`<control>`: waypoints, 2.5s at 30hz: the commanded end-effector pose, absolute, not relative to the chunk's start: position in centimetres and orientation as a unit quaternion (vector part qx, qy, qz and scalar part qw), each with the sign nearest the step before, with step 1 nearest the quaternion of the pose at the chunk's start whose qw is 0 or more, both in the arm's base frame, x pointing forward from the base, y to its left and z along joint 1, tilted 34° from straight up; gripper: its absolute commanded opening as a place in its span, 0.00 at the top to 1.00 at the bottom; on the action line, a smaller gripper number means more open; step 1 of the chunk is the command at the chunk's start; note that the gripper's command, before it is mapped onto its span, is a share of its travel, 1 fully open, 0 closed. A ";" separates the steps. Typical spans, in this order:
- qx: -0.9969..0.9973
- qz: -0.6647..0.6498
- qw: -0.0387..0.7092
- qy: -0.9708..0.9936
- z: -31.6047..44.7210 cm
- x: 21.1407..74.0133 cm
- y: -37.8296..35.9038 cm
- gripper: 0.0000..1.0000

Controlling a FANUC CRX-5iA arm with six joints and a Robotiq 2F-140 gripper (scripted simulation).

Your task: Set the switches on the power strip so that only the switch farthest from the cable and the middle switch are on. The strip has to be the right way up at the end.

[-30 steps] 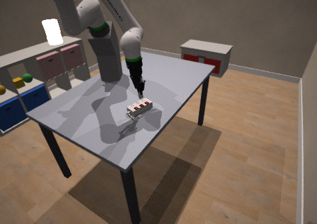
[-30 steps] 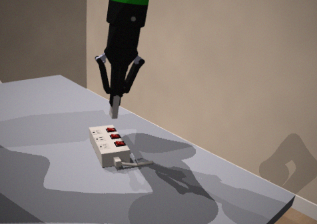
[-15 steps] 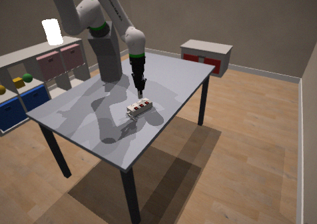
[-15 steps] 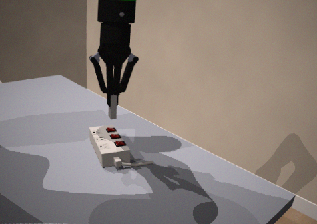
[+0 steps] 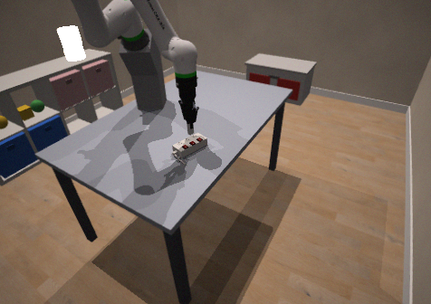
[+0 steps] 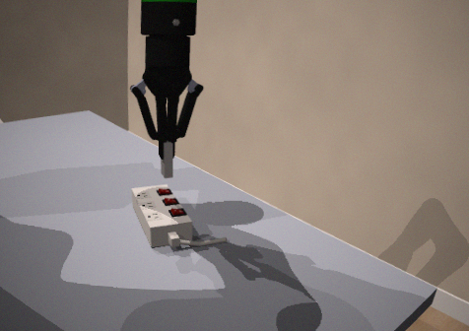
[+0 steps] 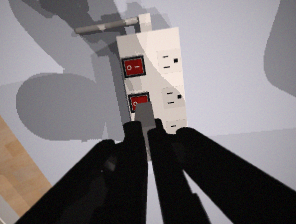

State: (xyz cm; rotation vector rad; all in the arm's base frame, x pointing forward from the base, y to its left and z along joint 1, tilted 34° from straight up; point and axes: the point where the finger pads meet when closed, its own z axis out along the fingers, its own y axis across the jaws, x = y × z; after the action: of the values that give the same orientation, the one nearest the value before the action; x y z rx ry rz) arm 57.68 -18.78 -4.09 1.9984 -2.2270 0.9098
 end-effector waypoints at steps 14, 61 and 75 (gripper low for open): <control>0.639 0.291 0.007 -0.712 -5.3 58.2 -19.4 1.00; 0.639 0.291 0.007 -0.712 -7.7 59.1 -20.6 1.00; 0.639 0.291 0.007 -0.712 -7.7 59.1 -20.6 1.00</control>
State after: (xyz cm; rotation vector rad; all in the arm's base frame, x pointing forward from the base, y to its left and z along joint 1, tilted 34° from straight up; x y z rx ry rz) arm 59.14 -20.61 -7.76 1.9979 -2.2269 0.9110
